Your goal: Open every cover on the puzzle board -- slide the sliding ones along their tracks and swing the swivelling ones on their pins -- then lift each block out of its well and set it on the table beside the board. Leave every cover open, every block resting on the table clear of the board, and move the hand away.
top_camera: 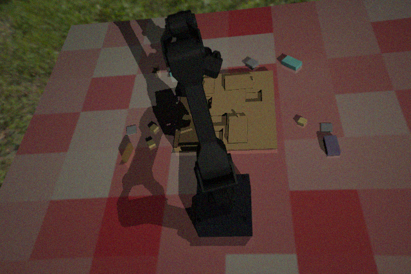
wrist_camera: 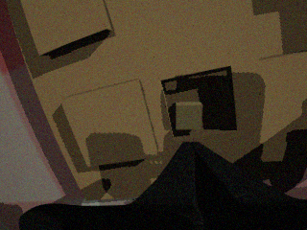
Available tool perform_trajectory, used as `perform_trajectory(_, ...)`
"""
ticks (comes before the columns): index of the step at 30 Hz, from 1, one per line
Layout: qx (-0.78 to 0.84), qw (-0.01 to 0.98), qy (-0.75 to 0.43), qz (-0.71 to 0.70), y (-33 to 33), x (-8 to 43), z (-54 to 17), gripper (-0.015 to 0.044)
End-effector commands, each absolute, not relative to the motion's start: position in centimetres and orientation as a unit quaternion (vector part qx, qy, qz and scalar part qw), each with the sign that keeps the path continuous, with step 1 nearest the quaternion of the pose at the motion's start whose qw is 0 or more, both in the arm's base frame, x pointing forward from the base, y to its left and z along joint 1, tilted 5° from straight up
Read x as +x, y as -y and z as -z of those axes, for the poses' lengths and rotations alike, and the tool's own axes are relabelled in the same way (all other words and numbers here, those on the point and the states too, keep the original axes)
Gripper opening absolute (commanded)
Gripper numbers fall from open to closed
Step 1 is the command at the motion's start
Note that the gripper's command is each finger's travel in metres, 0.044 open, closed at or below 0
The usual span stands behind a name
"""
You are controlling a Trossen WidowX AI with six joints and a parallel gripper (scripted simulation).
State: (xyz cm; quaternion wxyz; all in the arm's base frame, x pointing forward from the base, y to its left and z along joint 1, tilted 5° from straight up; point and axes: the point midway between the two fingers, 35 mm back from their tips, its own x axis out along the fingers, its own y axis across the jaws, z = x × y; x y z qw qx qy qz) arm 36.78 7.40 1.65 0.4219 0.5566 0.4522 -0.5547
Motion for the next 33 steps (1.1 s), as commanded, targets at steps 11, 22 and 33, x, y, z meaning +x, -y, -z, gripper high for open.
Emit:
perform_trajectory(11, 0.47, 0.51, -0.548, 0.468, -7.4, 36.3, 1.5, 0.0)
perform_trajectory(22, 0.146, 0.678, -0.71, 0.125, -7.3, 36.3, 2.4, 0.0)
perform_trajectory(33, 0.097, 0.687, -0.717, 0.074, -7.3, 36.3, 2.5, 0.0)
